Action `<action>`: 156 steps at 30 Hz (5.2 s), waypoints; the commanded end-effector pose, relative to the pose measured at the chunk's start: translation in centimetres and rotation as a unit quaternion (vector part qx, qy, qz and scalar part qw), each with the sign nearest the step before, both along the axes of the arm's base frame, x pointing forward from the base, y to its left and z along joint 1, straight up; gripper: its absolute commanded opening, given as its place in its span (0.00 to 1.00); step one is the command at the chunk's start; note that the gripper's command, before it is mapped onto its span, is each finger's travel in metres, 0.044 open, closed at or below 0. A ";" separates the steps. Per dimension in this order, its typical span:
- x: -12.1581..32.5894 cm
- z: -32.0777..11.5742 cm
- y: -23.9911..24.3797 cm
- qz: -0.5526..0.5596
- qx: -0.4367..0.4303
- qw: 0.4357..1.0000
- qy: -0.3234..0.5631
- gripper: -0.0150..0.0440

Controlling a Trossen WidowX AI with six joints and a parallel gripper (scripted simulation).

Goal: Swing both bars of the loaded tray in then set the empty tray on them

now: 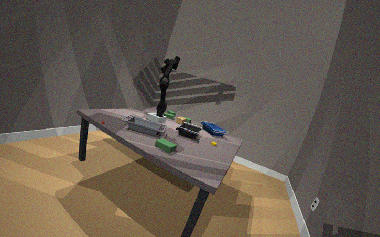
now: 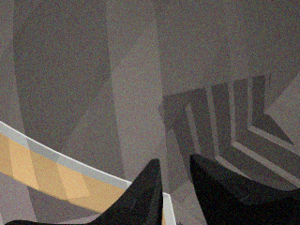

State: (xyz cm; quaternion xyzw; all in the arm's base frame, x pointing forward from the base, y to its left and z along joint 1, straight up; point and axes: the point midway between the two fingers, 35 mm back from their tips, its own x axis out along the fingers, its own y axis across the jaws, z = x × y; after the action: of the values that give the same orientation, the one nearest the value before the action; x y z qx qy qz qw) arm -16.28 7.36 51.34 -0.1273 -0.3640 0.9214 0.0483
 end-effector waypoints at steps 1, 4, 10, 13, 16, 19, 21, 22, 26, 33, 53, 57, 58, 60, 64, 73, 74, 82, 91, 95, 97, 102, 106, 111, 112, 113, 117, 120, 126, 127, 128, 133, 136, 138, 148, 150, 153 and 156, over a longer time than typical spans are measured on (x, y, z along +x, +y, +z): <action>0.4 -2.2 6.3 -0.101 -0.087 0.991 -0.017 0.39; 1.7 -3.7 10.7 -0.179 -0.141 0.974 -0.018 0.39; 5.3 -6.8 17.2 -0.306 -0.230 0.924 -0.010 0.39; 7.7 -8.8 20.0 -0.367 -0.283 0.886 -0.003 0.39; 11.0 -11.5 22.8 -0.438 -0.345 0.830 0.009 0.39; 14.6 -14.2 24.9 -0.504 -0.401 0.765 0.025 0.39; 17.2 -16.2 26.0 -0.544 -0.435 0.716 0.038 0.39; 18.5 -17.1 26.4 -0.563 -0.451 0.691 0.045 0.39; 24.0 -21.1 27.2 -0.633 -0.504 0.583 0.072 0.39; 33.9 -28.4 25.7 -0.725 -0.565 0.374 0.121 0.39; 48.1 -42.9 11.8 -0.775 -0.590 -0.092 0.207 0.39; 48.2 -43.7 11.8 -0.775 -0.590 -0.092 0.207 0.39; 48.2 -44.0 11.9 -0.775 -0.590 -0.092 0.207 0.39; 48.3 -44.9 11.9 -0.775 -0.590 -0.092 0.207 0.39; 48.3 -46.8 11.9 -0.775 -0.590 -0.092 0.207 0.39; 48.2 -48.9 11.9 -0.775 -0.590 -0.092 0.207 0.39; 48.3 -48.8 11.8 -0.775 -0.590 -0.092 0.207 0.39; 48.8 -46.0 10.1 -0.775 -0.590 -0.092 0.206 0.39; 49.5 -45.4 7.8 -0.776 -0.590 -0.093 0.206 0.39; 50.0 -45.8 6.5 -0.776 -0.589 -0.093 0.205 0.39; 50.2 -46.3 5.8 -0.776 -0.589 -0.093 0.205 0.39; 50.6 -47.5 4.7 -0.776 -0.589 -0.093 0.205 0.39; 50.7 -46.4 4.8 -0.776 -0.589 -0.093 0.205 0.39; 50.6 -43.5 5.0 -0.776 -0.589 -0.093 0.205 0.39; 50.6 -43.1 5.1 -0.776 -0.589 -0.093 0.205 0.39; 50.6 -42.8 5.1 -0.776 -0.589 -0.093 0.205 0.39; 50.7 -43.4 5.1 -0.778 -0.587 -0.092 0.204 0.39; 50.7 -43.4 5.1 -0.778 -0.587 -0.092 0.204 0.39; 50.7 -43.4 5.1 -0.778 -0.587 -0.092 0.204 0.39; 50.7 -43.4 5.1 -0.778 -0.587 -0.092 0.204 0.39; 50.7 -43.4 5.1 -0.778 -0.587 -0.092 0.204 0.39; 50.7 -43.4 5.1 -0.778 -0.587 -0.092 0.204 0.39; 50.7 -43.4 5.1 -0.778 -0.587 -0.092 0.204 0.39; 50.7 -43.4 5.1 -0.778 -0.587 -0.092 0.204 0.30; 50.7 -43.3 5.1 -0.778 -0.588 -0.092 0.204 0.25; 50.7 -43.3 5.1 -0.778 -0.588 -0.092 0.204 0.25; 50.7 -43.3 5.1 -0.778 -0.588 -0.092 0.204 0.25; 50.7 -43.3 5.1 -0.778 -0.588 -0.092 0.204 0.25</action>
State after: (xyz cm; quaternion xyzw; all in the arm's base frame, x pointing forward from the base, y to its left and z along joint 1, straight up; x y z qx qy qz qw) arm 34.39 12.41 8.03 0.1119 -0.6838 -0.1172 -0.7114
